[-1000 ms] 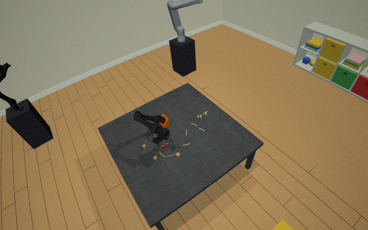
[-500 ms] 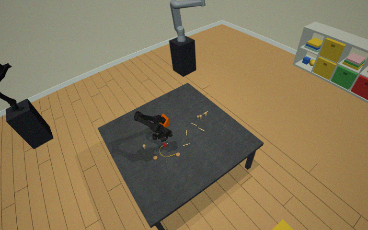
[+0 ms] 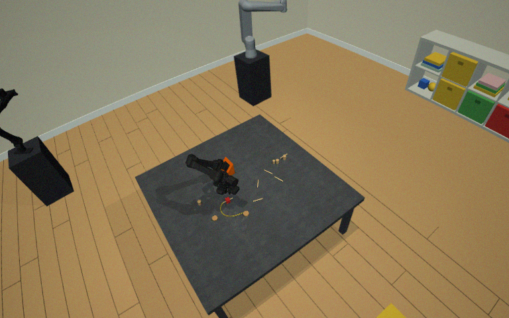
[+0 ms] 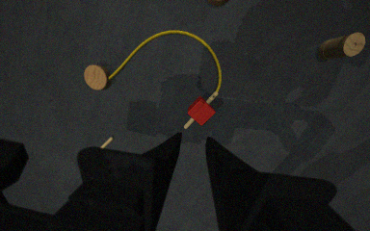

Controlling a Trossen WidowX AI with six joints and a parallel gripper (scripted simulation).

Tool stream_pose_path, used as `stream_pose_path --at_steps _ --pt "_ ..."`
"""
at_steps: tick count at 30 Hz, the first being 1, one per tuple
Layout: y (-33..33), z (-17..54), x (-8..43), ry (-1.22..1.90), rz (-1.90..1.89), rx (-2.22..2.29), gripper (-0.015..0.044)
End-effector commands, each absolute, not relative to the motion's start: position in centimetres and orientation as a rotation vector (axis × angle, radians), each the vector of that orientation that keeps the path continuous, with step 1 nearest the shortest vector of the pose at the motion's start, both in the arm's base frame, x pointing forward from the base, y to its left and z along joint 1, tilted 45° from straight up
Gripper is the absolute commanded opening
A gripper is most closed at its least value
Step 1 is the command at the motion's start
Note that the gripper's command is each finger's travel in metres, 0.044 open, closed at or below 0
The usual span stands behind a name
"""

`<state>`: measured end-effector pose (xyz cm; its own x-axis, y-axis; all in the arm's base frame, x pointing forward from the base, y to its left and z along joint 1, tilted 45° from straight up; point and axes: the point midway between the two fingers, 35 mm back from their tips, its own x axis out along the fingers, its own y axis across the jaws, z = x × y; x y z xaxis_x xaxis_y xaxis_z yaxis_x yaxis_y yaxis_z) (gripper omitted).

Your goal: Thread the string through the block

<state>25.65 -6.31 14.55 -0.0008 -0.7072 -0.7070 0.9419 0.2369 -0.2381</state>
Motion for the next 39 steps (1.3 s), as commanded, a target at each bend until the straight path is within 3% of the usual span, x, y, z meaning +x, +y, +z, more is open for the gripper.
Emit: stream_pose_path --at_steps 1,39 --pt "-5.4 13.4 25.6 0.438 -1.58 0.812 0.0124" --pt "-7.7 10.9 25.9 0.442 -1.578 0.816 0.0124"
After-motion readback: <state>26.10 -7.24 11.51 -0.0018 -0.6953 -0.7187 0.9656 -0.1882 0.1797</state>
